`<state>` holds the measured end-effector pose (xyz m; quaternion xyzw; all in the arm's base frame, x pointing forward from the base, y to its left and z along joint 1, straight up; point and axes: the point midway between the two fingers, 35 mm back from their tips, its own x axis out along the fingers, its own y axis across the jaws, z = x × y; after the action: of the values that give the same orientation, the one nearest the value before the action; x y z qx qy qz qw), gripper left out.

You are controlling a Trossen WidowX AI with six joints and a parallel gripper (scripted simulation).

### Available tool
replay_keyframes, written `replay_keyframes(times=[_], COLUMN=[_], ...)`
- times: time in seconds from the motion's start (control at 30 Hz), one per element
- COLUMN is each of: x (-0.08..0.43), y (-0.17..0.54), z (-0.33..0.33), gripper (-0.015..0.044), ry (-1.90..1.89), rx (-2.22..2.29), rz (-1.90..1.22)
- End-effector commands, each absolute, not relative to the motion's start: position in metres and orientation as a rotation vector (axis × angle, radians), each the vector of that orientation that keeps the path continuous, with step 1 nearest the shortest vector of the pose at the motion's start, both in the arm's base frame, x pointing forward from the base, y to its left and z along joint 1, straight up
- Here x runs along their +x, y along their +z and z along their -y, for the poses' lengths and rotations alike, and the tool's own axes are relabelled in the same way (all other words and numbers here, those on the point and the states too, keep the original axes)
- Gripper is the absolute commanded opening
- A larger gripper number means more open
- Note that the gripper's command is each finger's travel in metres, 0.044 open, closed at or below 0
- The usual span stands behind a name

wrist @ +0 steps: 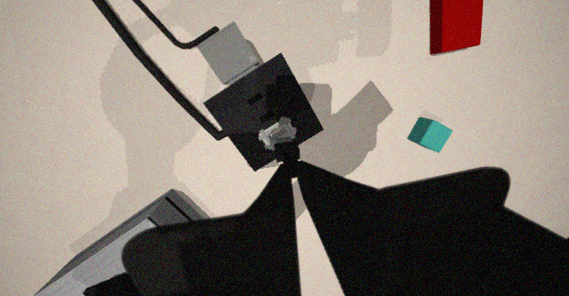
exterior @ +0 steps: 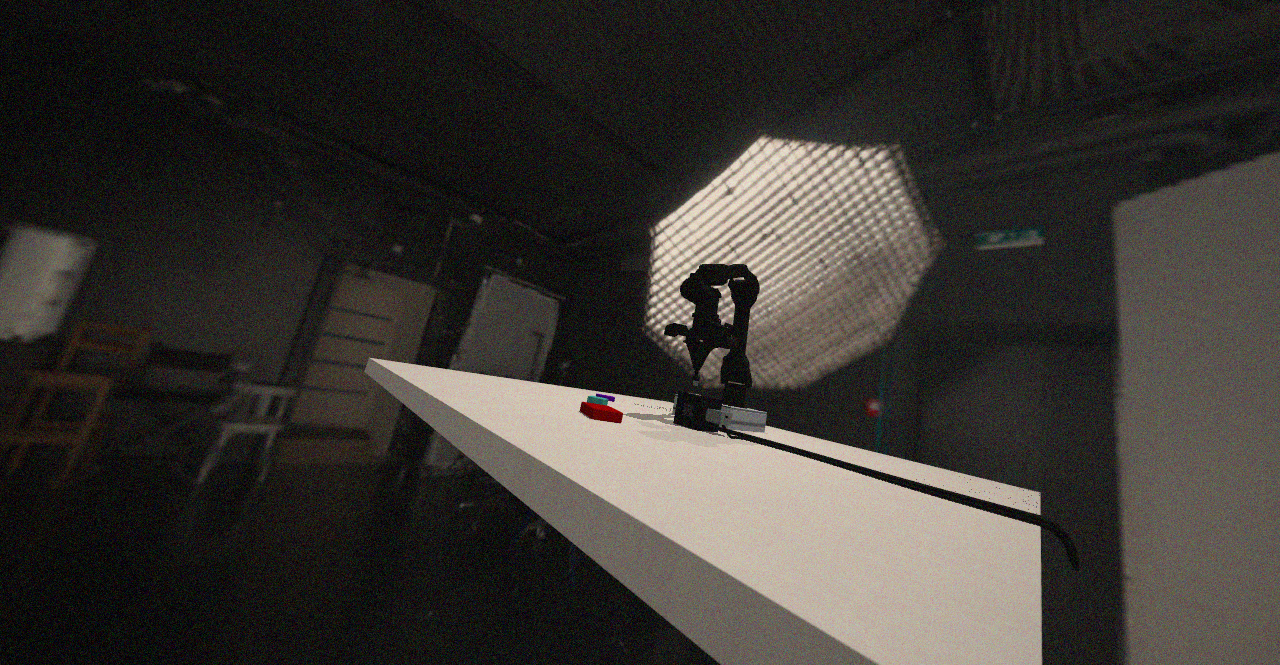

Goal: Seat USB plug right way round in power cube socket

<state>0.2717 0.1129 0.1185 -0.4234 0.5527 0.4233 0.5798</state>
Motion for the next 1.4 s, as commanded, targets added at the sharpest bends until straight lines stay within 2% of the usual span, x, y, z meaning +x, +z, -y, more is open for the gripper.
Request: replay_keyframes(times=[0.0,1.37], x=[0.2717,0.2717], y=[0.1182,0.1182], z=[-0.1129,-0.1129], gripper=[0.0,0.0], ry=[0.917,0.104], rx=[-0.914,-0.071], rz=[-1.328,-1.537])
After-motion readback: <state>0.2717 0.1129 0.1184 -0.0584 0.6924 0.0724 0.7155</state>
